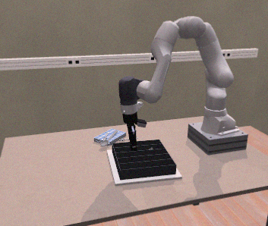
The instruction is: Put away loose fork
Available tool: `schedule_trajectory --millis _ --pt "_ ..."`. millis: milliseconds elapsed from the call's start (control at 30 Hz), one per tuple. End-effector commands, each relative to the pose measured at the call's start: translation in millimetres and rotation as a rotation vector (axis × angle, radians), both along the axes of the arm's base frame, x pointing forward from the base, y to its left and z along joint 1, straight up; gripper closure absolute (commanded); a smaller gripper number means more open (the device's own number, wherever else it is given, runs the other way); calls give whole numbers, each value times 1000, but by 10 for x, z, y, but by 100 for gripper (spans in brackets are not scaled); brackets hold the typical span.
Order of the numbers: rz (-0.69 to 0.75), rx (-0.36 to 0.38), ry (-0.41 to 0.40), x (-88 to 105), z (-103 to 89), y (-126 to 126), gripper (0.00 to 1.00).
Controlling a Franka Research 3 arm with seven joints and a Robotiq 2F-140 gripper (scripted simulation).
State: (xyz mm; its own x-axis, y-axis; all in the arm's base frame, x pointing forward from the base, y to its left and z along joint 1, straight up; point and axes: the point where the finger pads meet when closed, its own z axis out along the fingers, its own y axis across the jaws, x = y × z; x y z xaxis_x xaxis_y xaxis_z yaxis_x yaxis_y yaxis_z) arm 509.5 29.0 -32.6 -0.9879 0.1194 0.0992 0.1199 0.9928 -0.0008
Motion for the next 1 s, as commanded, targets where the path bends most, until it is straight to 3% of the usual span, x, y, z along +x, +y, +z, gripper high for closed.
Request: schedule_trajectory --millis 0,600,967 --pt "-2 0 -2 7 -6 3 77" --pt "-2 0 -2 7 7 3 77" --pt "-2 0 -2 6 193 3 77"
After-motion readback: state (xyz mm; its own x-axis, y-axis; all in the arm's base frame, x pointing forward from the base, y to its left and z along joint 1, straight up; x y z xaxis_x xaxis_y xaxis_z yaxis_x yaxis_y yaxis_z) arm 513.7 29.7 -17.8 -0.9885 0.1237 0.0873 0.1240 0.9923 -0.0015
